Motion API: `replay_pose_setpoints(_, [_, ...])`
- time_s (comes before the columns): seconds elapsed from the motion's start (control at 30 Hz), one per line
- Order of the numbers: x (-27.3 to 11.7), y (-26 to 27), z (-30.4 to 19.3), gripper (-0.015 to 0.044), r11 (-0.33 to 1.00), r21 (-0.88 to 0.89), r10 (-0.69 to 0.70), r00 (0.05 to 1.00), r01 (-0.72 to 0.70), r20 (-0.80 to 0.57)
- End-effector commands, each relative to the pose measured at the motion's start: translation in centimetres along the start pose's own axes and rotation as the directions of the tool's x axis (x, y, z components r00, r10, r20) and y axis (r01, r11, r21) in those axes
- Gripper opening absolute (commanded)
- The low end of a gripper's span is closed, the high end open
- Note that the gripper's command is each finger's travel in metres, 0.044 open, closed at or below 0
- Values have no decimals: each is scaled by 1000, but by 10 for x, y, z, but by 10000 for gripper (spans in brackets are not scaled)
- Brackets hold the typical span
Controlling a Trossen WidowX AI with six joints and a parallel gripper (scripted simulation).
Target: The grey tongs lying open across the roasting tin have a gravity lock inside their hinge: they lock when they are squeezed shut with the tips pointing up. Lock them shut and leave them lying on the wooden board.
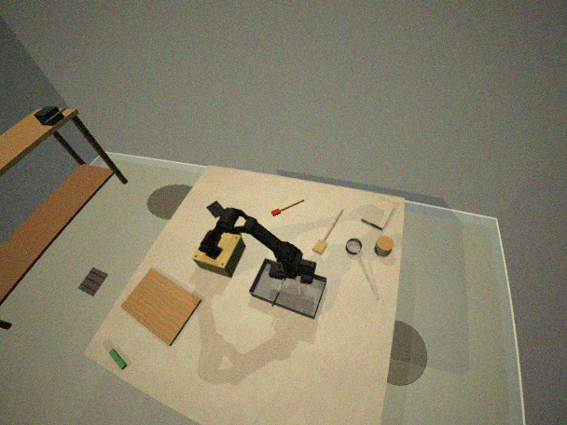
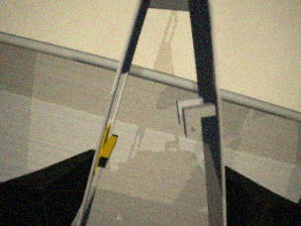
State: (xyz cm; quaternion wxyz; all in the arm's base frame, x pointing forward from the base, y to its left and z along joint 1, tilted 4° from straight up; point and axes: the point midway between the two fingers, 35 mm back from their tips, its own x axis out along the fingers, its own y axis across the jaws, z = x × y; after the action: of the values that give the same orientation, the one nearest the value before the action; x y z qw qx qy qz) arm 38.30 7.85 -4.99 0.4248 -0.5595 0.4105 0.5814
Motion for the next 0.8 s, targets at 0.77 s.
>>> replay_pose_setpoints(0.77, [-1,-1,0,160,1000,0,-4,1000,4,-1])
